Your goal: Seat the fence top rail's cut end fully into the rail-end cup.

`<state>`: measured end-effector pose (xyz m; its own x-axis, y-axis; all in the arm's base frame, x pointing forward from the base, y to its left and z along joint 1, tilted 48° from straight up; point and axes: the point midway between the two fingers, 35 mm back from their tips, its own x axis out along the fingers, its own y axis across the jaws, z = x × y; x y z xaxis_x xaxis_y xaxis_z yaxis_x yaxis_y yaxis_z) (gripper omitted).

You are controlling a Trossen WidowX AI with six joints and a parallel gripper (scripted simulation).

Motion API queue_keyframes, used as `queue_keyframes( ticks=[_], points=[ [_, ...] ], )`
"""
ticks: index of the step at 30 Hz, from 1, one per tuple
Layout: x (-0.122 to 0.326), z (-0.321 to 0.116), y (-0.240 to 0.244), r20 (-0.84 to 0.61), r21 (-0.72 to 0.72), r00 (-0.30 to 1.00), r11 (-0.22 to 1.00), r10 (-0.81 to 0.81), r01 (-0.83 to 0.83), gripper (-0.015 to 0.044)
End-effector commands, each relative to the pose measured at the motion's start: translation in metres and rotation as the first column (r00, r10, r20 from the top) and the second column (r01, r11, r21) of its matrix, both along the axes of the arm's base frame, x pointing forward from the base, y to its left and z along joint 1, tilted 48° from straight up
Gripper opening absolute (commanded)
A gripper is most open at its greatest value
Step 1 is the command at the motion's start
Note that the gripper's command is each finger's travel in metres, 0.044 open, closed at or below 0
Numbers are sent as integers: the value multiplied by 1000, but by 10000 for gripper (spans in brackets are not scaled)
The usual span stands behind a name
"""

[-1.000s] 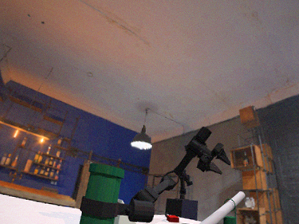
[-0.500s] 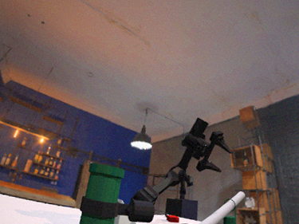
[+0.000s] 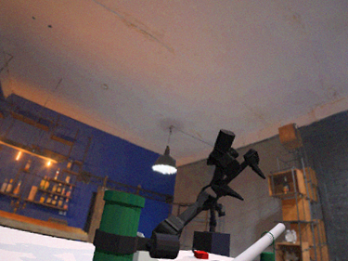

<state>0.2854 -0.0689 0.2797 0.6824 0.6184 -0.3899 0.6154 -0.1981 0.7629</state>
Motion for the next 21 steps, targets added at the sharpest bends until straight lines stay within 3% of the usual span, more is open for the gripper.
queue_keyframes(
  ticks=[1,7,13,16,21],
  points=[
    [1,-38,-22,117,-281,975,948,190,-151,440],
    [-4,-75,-40,199,-550,865,783,461,-291,440],
    [-15,-110,-54,228,-757,650,552,725,-350,440],
    [-18,-118,-56,230,-797,583,494,779,-346,440],
    [-18,-118,-56,230,-798,583,494,780,-346,440]
  ],
)
